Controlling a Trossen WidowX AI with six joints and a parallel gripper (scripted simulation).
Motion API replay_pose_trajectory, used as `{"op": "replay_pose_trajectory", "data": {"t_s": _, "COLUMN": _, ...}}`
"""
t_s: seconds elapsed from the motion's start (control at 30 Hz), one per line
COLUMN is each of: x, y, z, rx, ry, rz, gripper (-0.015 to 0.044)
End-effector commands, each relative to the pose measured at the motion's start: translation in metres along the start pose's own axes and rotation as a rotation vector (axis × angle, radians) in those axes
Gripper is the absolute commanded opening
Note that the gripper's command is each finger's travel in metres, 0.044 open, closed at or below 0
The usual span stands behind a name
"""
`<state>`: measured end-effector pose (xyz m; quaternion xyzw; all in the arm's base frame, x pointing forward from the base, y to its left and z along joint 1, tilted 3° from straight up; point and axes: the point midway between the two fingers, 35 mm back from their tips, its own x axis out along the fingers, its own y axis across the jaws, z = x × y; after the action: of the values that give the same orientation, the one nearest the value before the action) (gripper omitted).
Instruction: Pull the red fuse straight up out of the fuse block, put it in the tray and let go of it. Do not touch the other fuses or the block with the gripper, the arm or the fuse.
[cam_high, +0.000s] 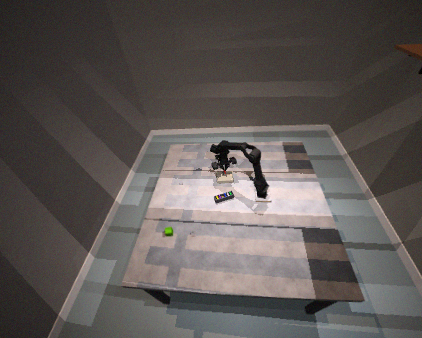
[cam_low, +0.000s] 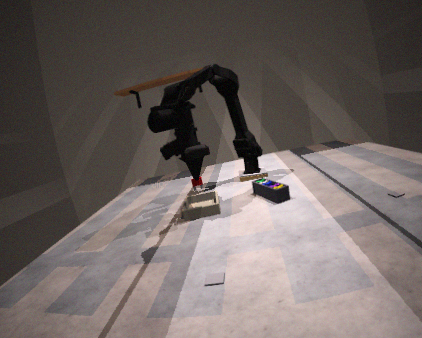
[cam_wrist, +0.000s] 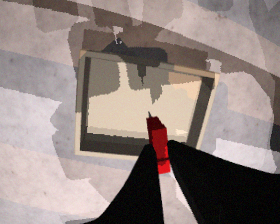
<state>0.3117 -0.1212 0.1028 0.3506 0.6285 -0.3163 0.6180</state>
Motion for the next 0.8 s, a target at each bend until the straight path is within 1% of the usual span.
{"op": "replay_pose_trajectory", "data": {"t_s": 0.0, "x": 0.005, "y": -0.001, "z": 0.002, "rx": -0.005, "ry": -0.004, "rz": 0.0, "gripper": 0.0}}
{"op": "replay_pose_trajectory", "data": {"t_s": 0.6, "x": 0.034, "y": -0.001, "z": 0.002, "rx": -0.005, "ry": -0.004, "rz": 0.0, "gripper": 0.0}}
{"op": "replay_pose_trajectory", "data": {"t_s": 0.77, "x": 0.036, "y": -0.001, "z": 0.002, "rx": -0.005, "ry": -0.004, "rz": 0.0, "gripper": 0.0}}
